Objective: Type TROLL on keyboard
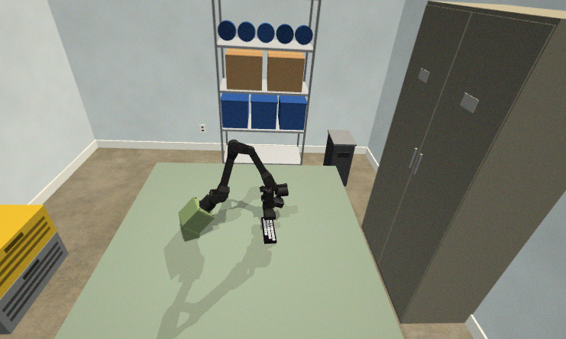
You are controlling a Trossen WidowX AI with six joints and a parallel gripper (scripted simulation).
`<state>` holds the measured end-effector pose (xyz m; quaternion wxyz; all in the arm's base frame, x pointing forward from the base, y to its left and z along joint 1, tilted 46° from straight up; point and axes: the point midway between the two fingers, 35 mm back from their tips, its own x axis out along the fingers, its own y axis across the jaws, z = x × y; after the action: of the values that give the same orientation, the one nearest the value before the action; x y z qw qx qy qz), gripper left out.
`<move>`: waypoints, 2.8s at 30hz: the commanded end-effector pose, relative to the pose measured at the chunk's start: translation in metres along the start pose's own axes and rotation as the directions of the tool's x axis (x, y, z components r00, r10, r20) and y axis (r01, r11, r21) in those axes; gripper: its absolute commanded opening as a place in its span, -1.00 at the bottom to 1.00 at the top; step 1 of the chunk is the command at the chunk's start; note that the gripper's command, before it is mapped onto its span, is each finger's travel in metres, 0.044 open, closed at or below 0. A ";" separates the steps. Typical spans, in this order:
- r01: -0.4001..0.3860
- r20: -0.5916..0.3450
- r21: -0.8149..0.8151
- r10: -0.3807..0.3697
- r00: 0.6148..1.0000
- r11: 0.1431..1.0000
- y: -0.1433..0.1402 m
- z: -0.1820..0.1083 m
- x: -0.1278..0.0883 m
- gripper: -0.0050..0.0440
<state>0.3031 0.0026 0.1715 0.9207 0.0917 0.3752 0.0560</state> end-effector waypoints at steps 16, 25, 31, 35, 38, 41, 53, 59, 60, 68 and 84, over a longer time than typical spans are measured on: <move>0.006 -0.012 0.005 -0.006 1.000 1.000 -0.001 -0.003 0.004 -0.80; 0.006 -0.012 0.005 -0.006 1.000 1.000 -0.001 -0.003 0.004 -0.80; 0.006 -0.012 0.005 -0.006 1.000 1.000 -0.001 -0.003 0.005 -0.80; 0.006 -0.012 0.005 -0.006 1.000 1.000 -0.001 -0.003 0.005 -0.80; 0.006 -0.012 0.005 -0.006 1.000 1.000 -0.001 -0.003 0.006 -0.80; 0.006 -0.012 0.005 -0.006 1.000 1.000 -0.001 -0.003 0.006 -0.80; 0.006 -0.012 0.005 -0.006 1.000 1.000 -0.002 -0.003 -0.008 -0.80; 0.006 -0.012 0.005 -0.006 1.000 1.000 -0.001 -0.003 -0.029 -0.80; 0.006 -0.012 0.005 -0.006 1.000 1.000 -0.001 -0.003 -0.029 -0.80; 0.006 -0.012 0.005 -0.006 1.000 1.000 -0.001 -0.003 -0.029 -0.80; 0.006 -0.012 0.005 -0.006 1.000 1.000 -0.019 -0.003 -0.028 -0.80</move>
<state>0.2804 -0.0181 0.1855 0.9188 0.0918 0.3806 0.0499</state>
